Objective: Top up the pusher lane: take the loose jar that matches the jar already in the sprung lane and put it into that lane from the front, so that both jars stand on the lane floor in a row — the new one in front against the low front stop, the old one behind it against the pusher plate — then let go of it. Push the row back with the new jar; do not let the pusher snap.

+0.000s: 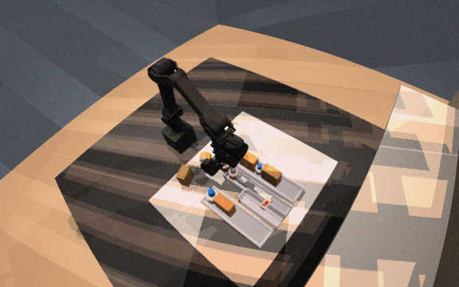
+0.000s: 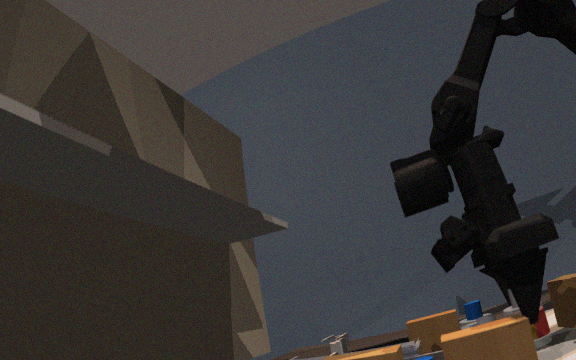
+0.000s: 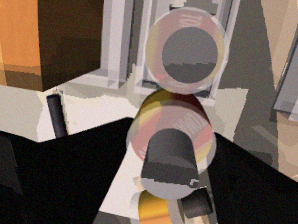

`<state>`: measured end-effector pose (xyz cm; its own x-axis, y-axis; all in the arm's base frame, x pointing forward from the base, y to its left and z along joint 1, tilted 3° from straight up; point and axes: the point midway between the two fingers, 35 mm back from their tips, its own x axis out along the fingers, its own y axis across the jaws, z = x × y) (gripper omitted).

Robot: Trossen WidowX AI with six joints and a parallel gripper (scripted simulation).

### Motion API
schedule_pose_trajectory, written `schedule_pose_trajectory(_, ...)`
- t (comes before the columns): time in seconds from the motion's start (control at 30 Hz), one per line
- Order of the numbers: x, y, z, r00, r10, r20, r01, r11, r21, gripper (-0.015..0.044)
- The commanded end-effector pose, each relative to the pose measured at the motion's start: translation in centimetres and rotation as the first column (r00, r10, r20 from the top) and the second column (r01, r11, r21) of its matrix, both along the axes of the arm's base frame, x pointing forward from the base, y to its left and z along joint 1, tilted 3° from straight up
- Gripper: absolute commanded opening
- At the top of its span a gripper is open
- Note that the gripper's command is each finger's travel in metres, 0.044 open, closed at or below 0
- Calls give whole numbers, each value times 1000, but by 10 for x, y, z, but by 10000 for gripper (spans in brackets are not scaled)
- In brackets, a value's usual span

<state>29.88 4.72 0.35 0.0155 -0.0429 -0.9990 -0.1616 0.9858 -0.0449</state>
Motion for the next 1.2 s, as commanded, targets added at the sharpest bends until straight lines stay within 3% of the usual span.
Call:
schedule_pose_trajectory(0.0,11,2,3,999,4,32,-4,1000,7,0)
schedule_pose_trajectory(1.17,24,4,6,999,4,33,-4,1000,7,0)
